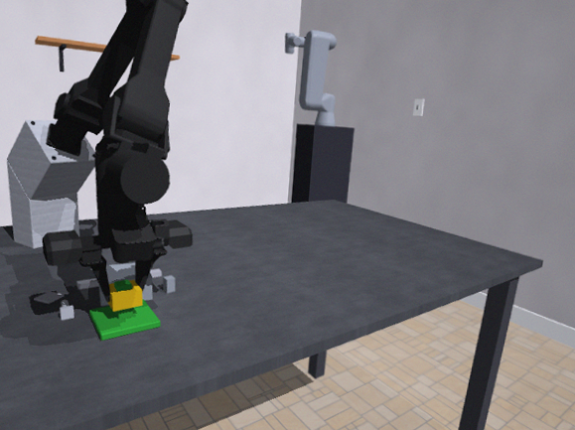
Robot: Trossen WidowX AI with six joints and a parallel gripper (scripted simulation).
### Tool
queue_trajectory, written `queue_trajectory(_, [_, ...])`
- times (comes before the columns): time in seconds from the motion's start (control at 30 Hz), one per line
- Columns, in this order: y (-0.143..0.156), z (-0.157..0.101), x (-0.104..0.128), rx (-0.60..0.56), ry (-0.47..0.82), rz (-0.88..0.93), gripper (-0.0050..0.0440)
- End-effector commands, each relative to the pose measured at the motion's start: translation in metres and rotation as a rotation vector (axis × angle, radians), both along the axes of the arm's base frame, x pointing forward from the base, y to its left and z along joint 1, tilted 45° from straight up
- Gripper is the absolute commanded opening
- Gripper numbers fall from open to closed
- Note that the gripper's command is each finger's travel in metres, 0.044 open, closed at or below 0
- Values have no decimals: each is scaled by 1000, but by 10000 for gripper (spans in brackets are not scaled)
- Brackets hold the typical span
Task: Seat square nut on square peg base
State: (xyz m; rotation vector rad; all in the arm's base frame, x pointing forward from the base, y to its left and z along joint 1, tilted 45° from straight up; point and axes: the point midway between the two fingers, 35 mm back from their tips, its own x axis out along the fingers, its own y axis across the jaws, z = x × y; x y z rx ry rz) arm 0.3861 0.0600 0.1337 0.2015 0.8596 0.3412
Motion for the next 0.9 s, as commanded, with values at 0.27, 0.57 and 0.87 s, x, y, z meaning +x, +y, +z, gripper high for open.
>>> queue_trajectory(0.27, [1,5,3,0,-20,-4,-50])
queue_trajectory(0.57, [1,3,4,0,-20,-4,-50])
queue_trajectory(0.87, [2,1,6,0,-20,-4,-50])
